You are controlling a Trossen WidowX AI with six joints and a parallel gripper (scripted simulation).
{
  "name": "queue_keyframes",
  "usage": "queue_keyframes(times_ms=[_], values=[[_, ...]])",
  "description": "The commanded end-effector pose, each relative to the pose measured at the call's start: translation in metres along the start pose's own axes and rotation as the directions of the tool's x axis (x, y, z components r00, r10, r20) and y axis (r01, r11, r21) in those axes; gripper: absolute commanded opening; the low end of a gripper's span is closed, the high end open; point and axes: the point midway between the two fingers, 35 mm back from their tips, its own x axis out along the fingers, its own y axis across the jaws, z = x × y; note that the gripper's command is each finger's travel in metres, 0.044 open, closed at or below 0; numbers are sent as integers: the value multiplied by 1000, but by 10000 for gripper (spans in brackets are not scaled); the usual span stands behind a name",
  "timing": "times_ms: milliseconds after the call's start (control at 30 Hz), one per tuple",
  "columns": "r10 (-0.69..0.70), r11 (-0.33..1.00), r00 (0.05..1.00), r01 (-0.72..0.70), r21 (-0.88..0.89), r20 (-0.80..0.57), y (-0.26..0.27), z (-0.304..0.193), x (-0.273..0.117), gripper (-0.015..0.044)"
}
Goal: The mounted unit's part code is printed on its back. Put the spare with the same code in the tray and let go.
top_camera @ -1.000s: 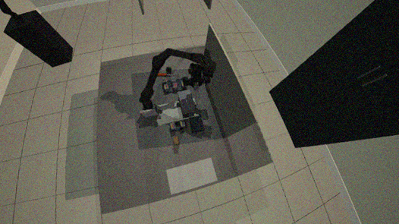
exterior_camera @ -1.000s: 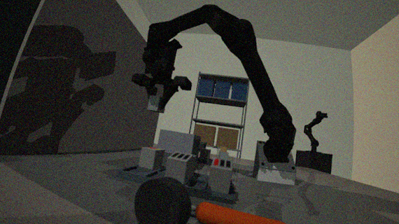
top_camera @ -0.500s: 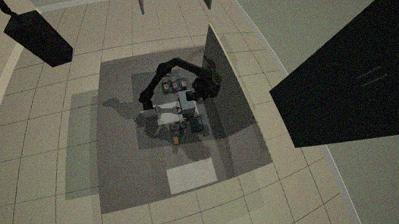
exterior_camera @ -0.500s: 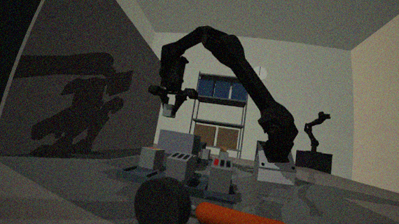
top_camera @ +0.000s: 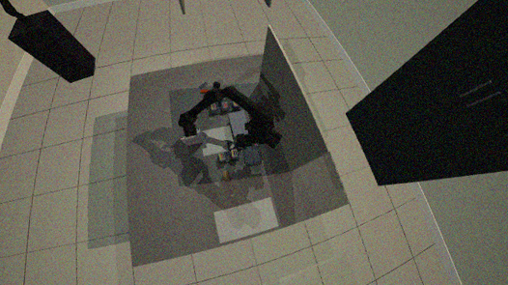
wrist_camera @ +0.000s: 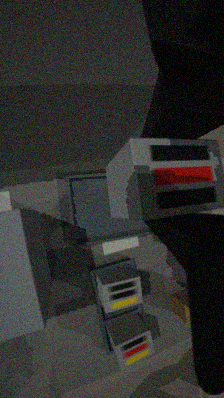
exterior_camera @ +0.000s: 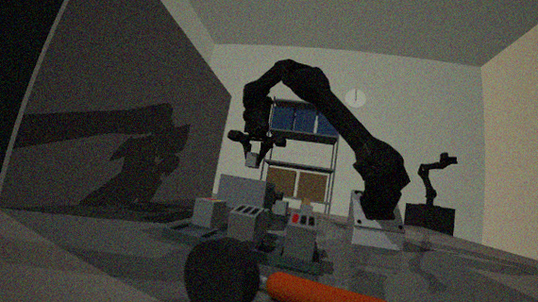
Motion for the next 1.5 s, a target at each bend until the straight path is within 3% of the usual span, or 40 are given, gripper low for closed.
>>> queue_keyframes(times_ms=[0,1467], values=[[-2,1000,1000,2,-16,-1,7,-19,0,0],[-3,1000,1000,3,-17,-1,3,-23,30,0]])
